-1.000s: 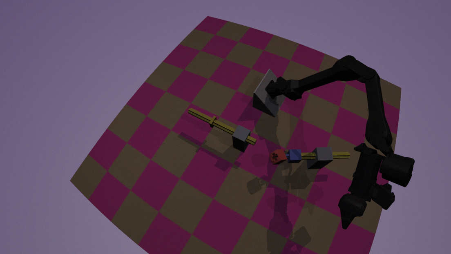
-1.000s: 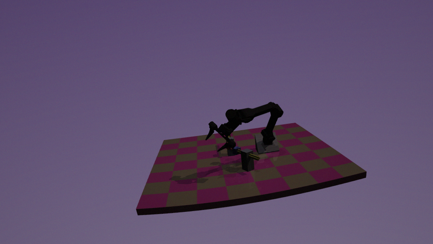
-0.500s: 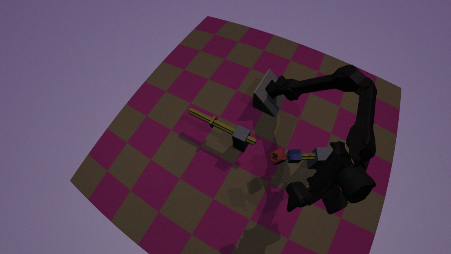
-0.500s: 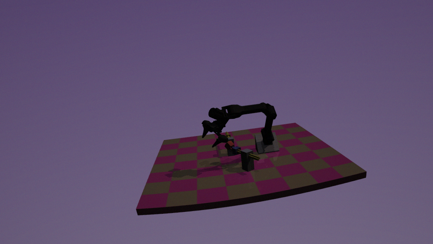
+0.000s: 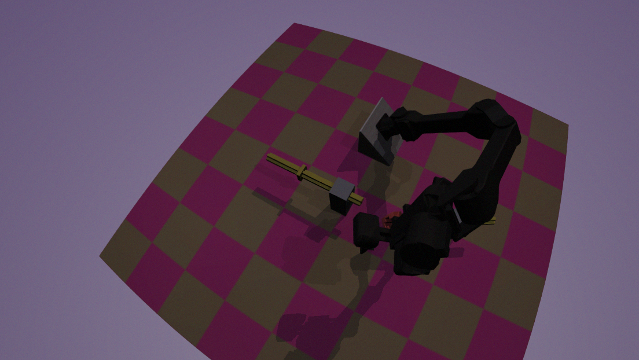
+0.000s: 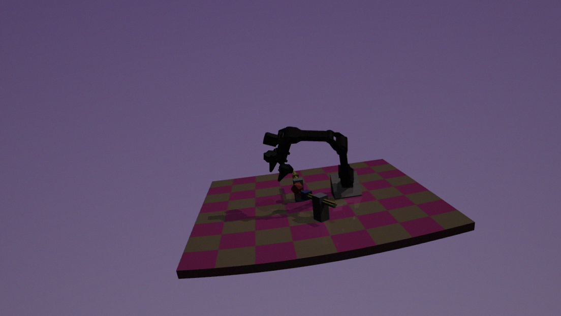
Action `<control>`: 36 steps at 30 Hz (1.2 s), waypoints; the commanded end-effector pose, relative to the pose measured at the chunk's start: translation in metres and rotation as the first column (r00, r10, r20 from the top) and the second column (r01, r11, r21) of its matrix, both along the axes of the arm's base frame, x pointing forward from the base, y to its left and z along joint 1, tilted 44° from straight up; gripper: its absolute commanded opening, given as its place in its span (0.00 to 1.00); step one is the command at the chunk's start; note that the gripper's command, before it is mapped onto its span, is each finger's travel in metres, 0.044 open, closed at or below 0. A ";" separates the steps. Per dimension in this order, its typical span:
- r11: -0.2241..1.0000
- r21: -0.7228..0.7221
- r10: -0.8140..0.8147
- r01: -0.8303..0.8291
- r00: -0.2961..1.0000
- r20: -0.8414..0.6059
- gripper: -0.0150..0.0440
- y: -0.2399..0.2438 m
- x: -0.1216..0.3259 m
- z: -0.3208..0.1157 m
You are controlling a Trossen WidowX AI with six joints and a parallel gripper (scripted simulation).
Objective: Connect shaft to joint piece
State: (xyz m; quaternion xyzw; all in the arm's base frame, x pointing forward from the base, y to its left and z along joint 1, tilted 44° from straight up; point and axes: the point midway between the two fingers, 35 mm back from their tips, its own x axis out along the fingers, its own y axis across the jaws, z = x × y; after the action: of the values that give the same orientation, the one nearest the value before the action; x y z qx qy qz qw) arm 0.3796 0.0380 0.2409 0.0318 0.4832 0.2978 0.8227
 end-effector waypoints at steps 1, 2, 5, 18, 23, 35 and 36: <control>0.998 0.054 -0.038 0.044 0.993 -0.115 1.00 -0.021 -0.009 -0.013; 0.996 0.065 -0.048 0.058 0.989 -0.140 1.00 -0.026 -0.012 -0.015; 0.990 0.101 -0.076 0.100 0.974 -0.213 1.00 -0.039 -0.019 -0.022; 0.960 0.200 -0.112 0.195 0.924 -0.366 1.00 -0.065 -0.035 -0.031; 0.980 0.184 -0.027 0.082 0.958 -0.284 1.00 -0.064 -0.034 -0.031; 0.970 0.086 0.233 -0.228 0.970 -0.064 1.00 -0.062 -0.034 -0.034; 0.965 0.075 0.256 -0.252 0.966 -0.047 1.00 -0.062 -0.034 -0.034</control>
State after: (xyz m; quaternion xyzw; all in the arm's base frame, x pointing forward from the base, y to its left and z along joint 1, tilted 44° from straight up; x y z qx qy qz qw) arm 0.3456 -0.0243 0.2084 0.0518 0.5147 0.3897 0.7620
